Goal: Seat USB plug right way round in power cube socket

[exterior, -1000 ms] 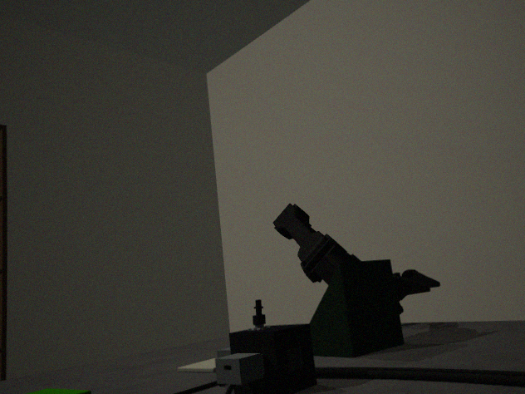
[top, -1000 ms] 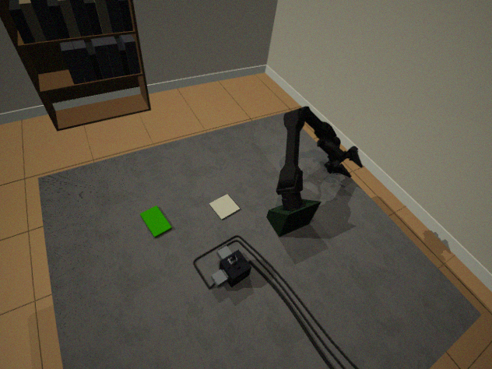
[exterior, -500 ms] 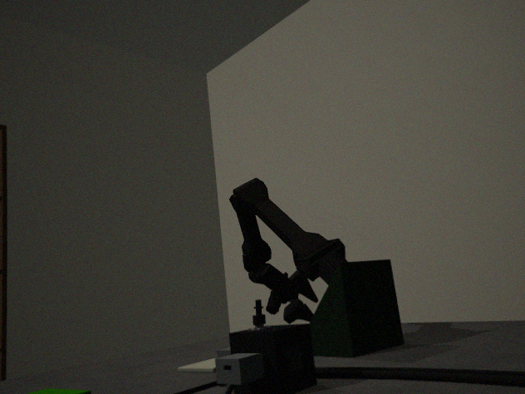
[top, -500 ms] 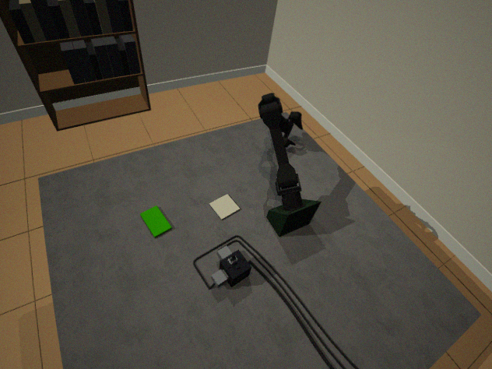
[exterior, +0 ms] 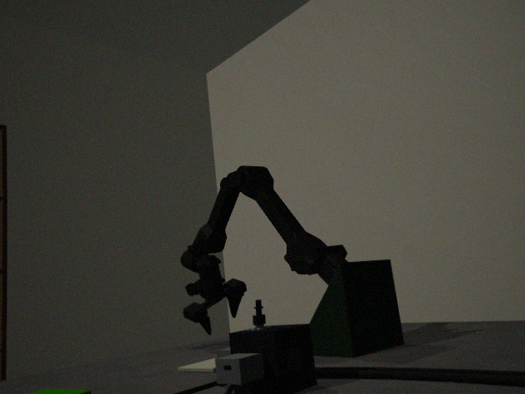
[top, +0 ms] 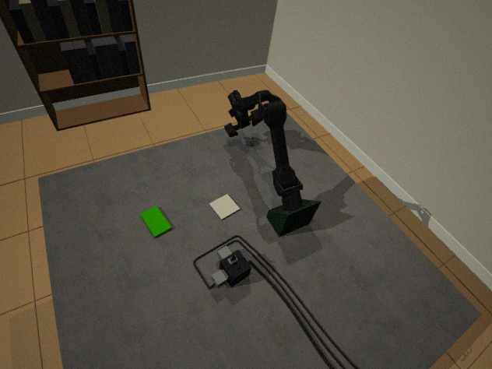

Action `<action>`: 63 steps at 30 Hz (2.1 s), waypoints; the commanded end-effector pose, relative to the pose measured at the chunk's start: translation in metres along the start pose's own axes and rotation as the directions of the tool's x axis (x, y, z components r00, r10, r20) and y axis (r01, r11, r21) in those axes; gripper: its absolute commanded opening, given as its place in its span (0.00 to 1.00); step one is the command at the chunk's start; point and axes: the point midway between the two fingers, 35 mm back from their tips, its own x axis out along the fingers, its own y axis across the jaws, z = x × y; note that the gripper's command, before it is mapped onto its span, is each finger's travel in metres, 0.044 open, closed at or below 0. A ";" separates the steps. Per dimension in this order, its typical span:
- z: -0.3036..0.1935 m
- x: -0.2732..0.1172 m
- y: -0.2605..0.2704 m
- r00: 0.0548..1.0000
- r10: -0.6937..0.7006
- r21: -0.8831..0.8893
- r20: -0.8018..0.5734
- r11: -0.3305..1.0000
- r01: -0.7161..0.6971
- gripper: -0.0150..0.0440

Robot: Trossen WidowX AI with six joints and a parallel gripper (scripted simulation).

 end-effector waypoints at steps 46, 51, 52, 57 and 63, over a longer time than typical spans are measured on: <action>-0.416 -0.383 0.355 0.670 0.394 0.203 -0.630 0.915 -0.348 1.00; -0.481 -0.414 0.310 0.781 0.350 0.078 -0.518 0.928 -0.364 1.00; -0.492 -0.419 0.301 0.800 0.353 0.059 -0.485 0.926 -0.372 1.00; -0.521 -0.429 0.266 0.849 0.391 0.005 -0.354 0.909 -0.417 1.00; -0.520 -0.429 0.266 0.849 0.391 0.005 -0.354 0.909 -0.417 1.00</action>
